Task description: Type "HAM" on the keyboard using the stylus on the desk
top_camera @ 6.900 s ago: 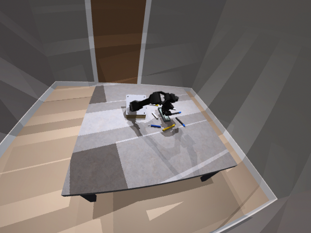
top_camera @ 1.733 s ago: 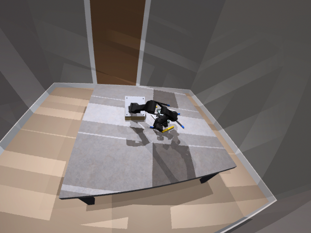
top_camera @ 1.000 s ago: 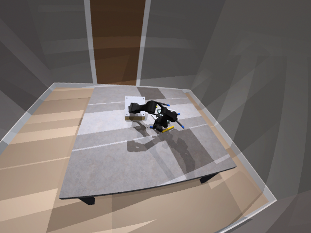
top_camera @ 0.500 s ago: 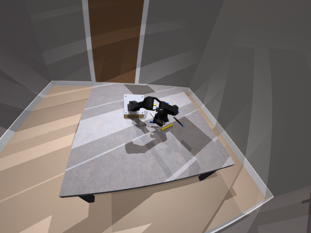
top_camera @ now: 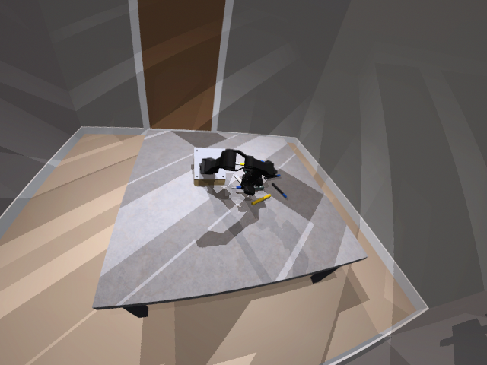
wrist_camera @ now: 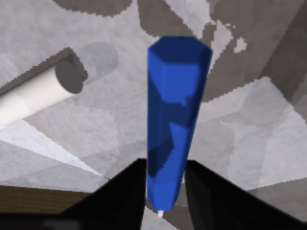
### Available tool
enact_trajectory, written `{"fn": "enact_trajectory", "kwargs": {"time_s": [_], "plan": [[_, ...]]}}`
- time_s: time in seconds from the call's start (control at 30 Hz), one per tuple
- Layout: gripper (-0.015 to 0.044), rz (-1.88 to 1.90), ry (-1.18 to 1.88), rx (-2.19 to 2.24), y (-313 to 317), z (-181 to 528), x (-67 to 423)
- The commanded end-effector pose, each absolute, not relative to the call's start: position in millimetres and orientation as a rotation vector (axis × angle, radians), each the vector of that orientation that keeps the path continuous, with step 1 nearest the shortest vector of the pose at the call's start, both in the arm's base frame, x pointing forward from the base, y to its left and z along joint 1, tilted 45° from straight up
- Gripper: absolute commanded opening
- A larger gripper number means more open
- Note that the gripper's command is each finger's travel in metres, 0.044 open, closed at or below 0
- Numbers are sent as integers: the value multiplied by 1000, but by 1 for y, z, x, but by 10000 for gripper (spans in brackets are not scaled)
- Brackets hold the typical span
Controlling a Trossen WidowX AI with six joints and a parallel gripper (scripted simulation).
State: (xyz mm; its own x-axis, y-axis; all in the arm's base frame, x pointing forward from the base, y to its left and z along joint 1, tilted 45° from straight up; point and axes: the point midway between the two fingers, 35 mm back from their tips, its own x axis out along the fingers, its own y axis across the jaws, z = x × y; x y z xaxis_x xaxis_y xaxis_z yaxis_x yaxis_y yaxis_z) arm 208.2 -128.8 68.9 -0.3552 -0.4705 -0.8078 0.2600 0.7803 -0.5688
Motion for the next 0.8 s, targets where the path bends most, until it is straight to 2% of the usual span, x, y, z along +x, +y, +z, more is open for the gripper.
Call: {"fn": "enact_trajectory", "kwargs": {"time_s": [0.0, 0.77], "plan": [[0, -631, 1719, -194, -117, 55, 217], [0, -7, 1208, -536, -52, 19, 271]]}}
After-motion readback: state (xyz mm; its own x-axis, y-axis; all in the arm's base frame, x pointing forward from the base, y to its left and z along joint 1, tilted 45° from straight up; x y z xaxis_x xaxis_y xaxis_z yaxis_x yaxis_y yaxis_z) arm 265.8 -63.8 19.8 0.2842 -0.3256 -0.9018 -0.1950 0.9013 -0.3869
